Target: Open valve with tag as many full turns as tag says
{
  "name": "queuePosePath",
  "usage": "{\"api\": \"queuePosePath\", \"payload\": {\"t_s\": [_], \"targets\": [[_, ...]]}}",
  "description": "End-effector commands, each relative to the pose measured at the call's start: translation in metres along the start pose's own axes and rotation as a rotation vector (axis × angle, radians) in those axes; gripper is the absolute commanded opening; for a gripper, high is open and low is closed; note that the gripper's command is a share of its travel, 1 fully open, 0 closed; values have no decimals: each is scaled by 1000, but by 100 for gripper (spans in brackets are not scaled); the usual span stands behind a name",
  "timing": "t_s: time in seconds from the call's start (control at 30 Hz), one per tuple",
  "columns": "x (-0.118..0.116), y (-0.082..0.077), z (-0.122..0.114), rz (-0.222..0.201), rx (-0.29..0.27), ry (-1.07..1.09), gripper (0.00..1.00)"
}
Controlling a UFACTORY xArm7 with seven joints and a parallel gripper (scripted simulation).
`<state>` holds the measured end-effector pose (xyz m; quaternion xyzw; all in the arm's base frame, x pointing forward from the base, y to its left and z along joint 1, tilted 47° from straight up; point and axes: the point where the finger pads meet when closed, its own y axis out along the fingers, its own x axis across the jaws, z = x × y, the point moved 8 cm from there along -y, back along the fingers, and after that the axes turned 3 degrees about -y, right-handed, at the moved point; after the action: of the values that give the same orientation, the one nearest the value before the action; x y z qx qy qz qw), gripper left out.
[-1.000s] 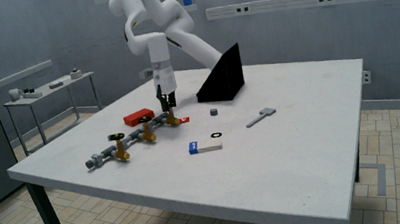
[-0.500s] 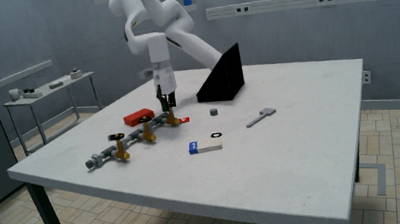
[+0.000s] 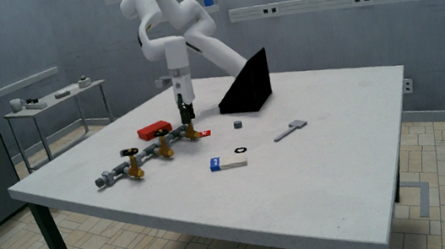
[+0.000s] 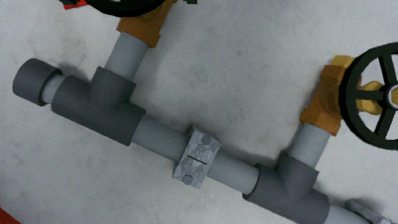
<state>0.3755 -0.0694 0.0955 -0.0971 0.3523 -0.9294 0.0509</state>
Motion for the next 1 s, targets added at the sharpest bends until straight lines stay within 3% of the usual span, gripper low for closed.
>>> {"api": "queuePosePath", "payload": {"t_s": [0.0, 0.43, 0.5, 0.97], "targets": [[-2, -1, 0, 2, -4, -86, 0], [-2, -1, 0, 3, -3, -774, 0], [-2, -1, 0, 3, -3, -774, 0], [-1, -1, -1, 7, 7, -1646, 0]]}}
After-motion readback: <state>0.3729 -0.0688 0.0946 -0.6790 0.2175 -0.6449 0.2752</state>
